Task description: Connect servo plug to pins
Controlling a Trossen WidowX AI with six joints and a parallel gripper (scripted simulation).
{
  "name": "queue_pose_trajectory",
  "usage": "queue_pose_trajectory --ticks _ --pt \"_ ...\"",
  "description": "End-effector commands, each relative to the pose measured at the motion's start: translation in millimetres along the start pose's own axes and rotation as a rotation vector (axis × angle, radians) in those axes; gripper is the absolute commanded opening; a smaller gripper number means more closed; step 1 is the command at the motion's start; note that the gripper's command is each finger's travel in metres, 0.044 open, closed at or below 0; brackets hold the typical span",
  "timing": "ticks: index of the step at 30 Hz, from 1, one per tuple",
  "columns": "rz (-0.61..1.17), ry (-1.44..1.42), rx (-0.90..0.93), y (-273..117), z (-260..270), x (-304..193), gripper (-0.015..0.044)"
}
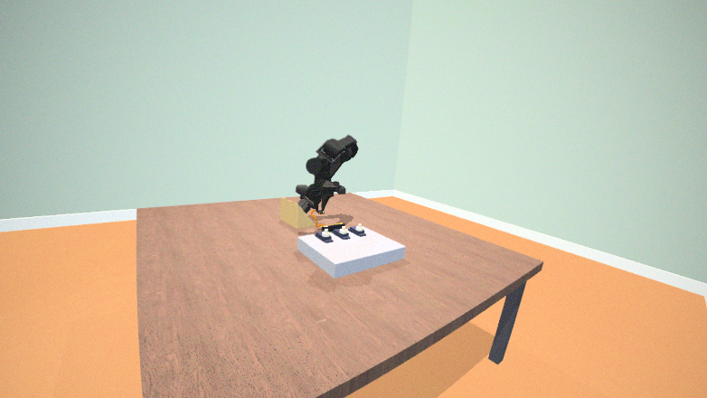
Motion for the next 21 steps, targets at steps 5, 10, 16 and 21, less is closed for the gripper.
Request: queue_pose_trajectory --ticks 5,10,16,21 --pt "0.008 -0.163 0.004 5.1 -14.2 -13.2 0.0000" --pt "0.008 -0.164 0.004 19.2 -14.3 -12.7 0.0000" --pt "0.008 -0.168 0.006 43.5 -14.2 -13.9 0.0000" --pt "0.008 -0.168 0.006 43.8 -13.1 -10.2 0.0000"
Point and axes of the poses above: the point midway between the two fingers, 35 mm back from their tips, its own y axis out along the fingers, its own z axis across the jaws, x = y × z, the point moved 10 cm from there along -y, back along the fingers, and after that the axes turned 8 degrees about y, right-handed, at the moved point
